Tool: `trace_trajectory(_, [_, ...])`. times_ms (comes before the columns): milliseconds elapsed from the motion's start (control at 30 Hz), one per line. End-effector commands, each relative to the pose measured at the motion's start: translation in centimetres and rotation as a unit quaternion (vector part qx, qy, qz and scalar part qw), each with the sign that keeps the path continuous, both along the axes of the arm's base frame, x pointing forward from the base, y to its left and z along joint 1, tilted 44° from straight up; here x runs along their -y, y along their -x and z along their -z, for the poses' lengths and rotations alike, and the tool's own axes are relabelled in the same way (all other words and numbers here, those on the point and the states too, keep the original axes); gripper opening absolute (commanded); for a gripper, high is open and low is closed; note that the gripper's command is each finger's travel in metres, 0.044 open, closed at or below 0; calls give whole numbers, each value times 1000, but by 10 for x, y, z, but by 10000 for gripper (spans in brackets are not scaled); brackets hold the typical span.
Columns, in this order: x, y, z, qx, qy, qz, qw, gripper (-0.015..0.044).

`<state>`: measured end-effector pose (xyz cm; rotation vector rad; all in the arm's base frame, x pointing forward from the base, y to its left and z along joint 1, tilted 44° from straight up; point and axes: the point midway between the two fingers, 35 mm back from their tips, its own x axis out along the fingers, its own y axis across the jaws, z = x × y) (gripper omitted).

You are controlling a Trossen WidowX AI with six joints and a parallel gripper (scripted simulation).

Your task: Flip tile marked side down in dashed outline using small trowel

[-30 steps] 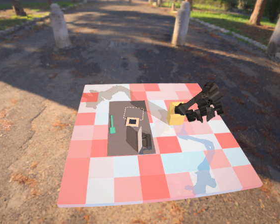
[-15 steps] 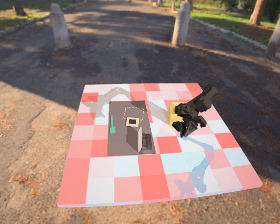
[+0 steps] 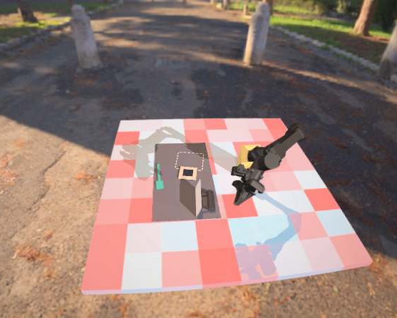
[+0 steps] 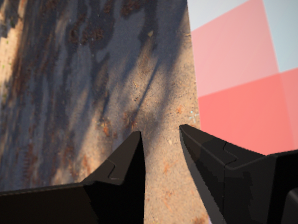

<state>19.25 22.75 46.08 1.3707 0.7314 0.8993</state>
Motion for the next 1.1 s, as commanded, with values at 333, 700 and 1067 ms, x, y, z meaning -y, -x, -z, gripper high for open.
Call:
trace_trajectory(333, [-24, -32, 78, -205, 58, -16, 977, 100])
trace_trajectory(700, [-32, -44, 137, -372, 90, -11, 924, 100])
trace_trajectory(1067, [-31, -48, 191, -532, 112, 10, 839, 100])
